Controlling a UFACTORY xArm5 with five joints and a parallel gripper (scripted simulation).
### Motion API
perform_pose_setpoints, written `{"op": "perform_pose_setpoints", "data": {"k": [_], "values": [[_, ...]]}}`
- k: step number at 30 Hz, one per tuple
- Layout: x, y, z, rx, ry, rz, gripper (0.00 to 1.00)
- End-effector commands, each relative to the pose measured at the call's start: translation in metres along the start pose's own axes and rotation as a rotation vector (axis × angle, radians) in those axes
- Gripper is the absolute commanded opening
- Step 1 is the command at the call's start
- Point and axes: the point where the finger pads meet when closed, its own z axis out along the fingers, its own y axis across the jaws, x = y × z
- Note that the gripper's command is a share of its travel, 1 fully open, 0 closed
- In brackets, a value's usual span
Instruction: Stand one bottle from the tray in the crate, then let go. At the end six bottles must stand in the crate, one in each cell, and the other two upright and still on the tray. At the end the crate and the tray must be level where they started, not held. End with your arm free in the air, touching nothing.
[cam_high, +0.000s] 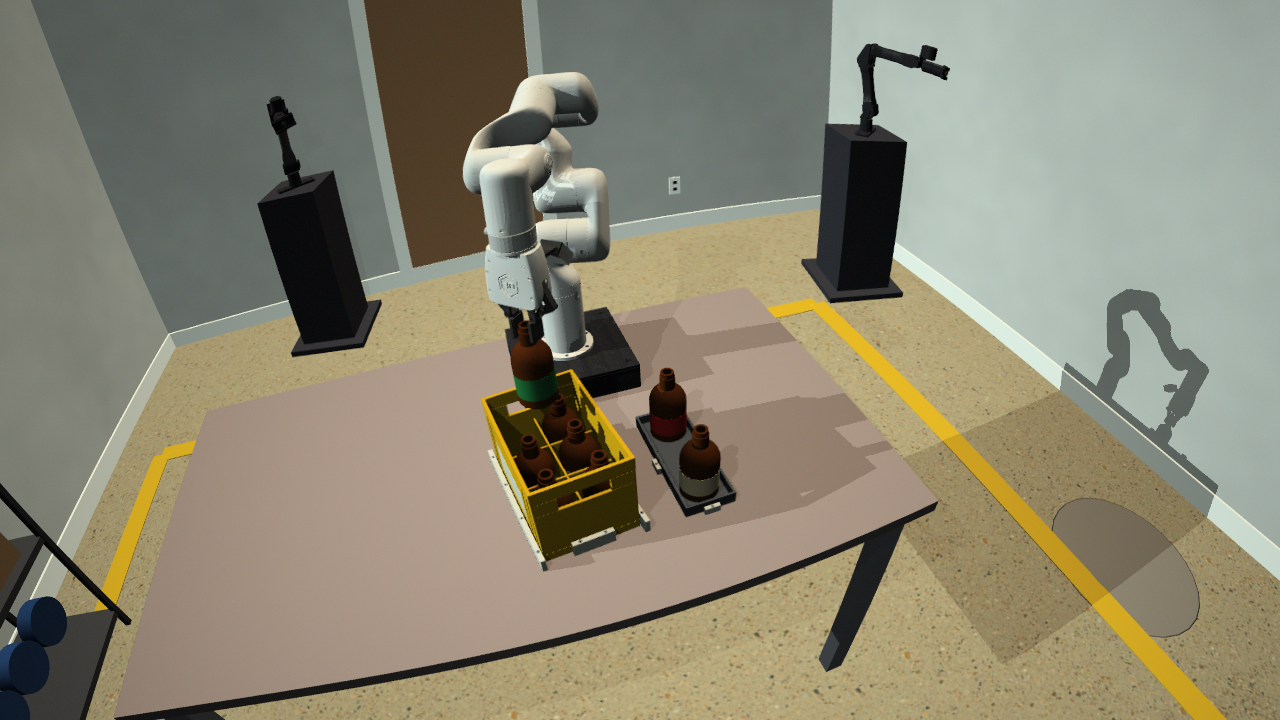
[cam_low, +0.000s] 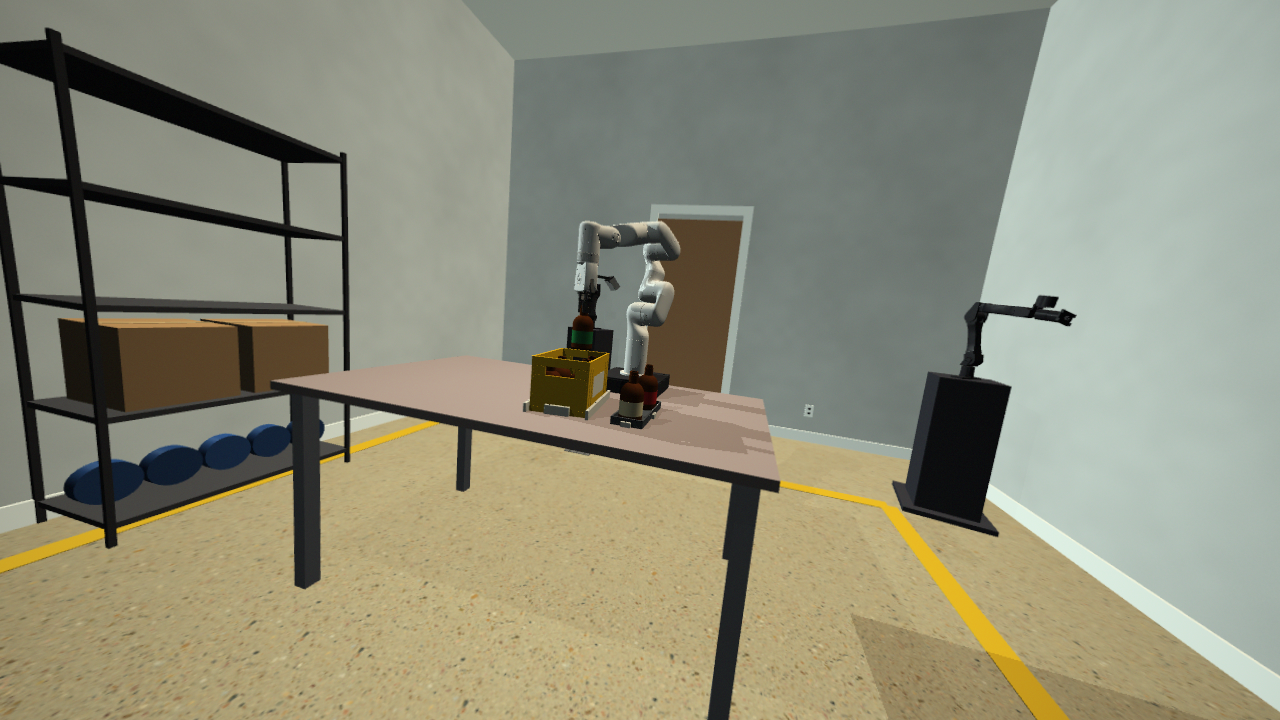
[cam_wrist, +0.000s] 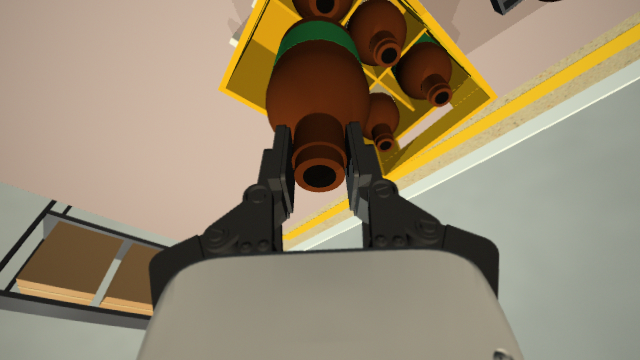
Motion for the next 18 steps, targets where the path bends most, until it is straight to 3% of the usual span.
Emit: {"op": "perform_pose_setpoints", "data": {"k": [1,18], "values": [[-0.004,-0.005,-0.001,-0.002,-0.003,0.000,0.00],[-0.014,-0.023,-0.001,-0.001,-0.003,0.000,0.00]]}}
